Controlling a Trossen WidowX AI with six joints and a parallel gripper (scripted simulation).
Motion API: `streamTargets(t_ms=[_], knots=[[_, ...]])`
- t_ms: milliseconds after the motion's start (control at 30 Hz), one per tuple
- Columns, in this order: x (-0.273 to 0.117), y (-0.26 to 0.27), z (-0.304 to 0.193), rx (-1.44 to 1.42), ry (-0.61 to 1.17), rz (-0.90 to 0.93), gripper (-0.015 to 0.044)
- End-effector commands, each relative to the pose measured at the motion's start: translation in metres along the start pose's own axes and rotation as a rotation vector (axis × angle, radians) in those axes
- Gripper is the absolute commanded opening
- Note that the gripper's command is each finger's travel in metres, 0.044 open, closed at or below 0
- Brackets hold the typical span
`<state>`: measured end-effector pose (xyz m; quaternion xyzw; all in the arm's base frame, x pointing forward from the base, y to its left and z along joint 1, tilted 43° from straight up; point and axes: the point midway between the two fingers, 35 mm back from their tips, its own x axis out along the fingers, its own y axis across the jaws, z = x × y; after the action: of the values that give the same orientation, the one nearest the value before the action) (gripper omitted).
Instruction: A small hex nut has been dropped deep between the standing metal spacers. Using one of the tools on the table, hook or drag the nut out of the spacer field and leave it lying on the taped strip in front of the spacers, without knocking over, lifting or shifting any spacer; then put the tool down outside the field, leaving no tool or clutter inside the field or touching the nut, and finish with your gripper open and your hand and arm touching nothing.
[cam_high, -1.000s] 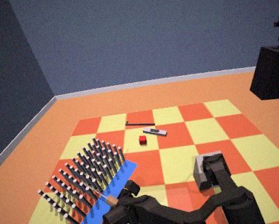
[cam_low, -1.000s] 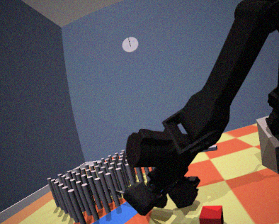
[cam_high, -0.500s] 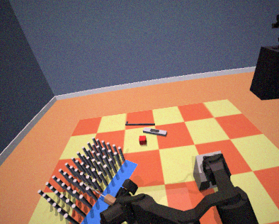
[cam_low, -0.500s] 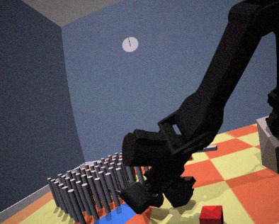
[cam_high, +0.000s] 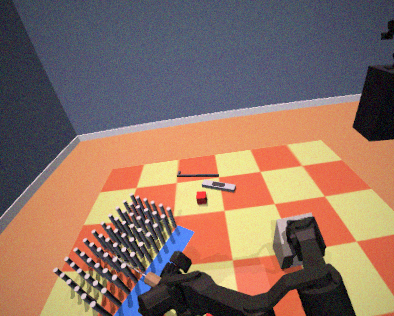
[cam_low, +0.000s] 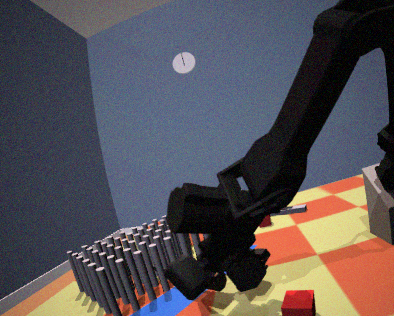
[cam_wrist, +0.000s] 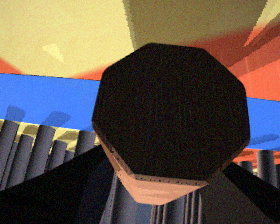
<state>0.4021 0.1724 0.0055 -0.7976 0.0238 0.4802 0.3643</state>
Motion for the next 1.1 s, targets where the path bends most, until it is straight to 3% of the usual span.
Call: streamTargets(t_ms=[0,1067], knots=[[0.004,-0.001,-0.005,-0.003,0.006,-0.004,0.0],[0.02,0.001,0.005,0.004,0.007,-0.001,0.0]])
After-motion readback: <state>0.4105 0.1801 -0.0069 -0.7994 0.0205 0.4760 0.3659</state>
